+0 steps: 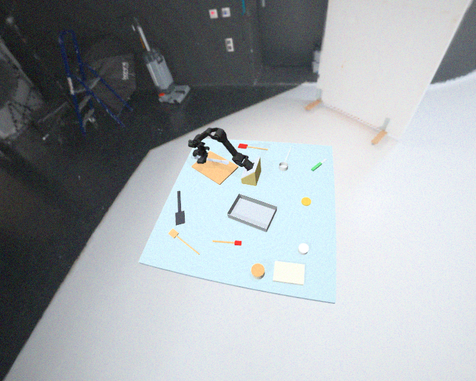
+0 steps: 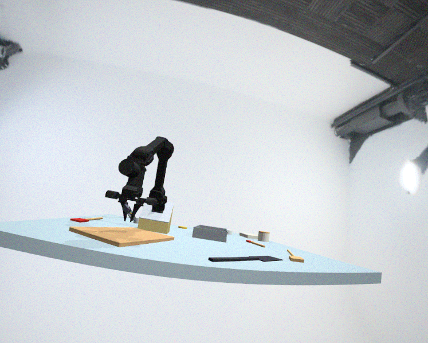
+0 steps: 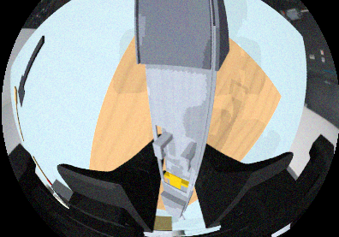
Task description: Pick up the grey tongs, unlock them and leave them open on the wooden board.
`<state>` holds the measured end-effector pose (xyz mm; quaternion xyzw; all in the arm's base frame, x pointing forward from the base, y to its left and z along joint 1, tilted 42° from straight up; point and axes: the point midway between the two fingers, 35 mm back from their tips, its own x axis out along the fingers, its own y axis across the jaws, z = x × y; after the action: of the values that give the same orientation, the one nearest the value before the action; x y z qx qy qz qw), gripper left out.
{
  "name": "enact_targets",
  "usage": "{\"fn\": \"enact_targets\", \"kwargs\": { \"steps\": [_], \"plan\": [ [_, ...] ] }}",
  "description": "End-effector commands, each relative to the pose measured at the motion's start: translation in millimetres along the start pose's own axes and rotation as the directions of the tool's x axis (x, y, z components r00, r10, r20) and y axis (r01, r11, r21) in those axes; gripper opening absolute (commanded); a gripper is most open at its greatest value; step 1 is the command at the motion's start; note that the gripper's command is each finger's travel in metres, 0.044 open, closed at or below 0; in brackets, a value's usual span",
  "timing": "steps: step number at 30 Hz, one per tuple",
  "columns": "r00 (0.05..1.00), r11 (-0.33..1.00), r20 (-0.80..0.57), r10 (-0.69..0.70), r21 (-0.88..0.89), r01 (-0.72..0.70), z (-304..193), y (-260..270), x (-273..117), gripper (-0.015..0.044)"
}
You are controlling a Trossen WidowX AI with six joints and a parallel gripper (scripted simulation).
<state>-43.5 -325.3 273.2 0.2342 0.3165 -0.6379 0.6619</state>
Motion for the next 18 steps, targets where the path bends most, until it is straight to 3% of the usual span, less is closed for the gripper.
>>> {"fn": "enact_targets", "kwargs": {
  "steps": [1, 14, 18],
  "plan": [
    [1.000, 1.000, -0.006, -0.003, 0.006, 0.003, -1.9, -0.2, 8.0, -0.0150],
    [1.000, 1.000, -0.006, -0.003, 0.006, 0.003, -3.5, 0.6, 21.4, -0.0150],
    [1.000, 1.000, -0.004, 0.001, 0.001, -0.001, -2.7, 1.0, 19.6, -0.0045]
  ]
}}
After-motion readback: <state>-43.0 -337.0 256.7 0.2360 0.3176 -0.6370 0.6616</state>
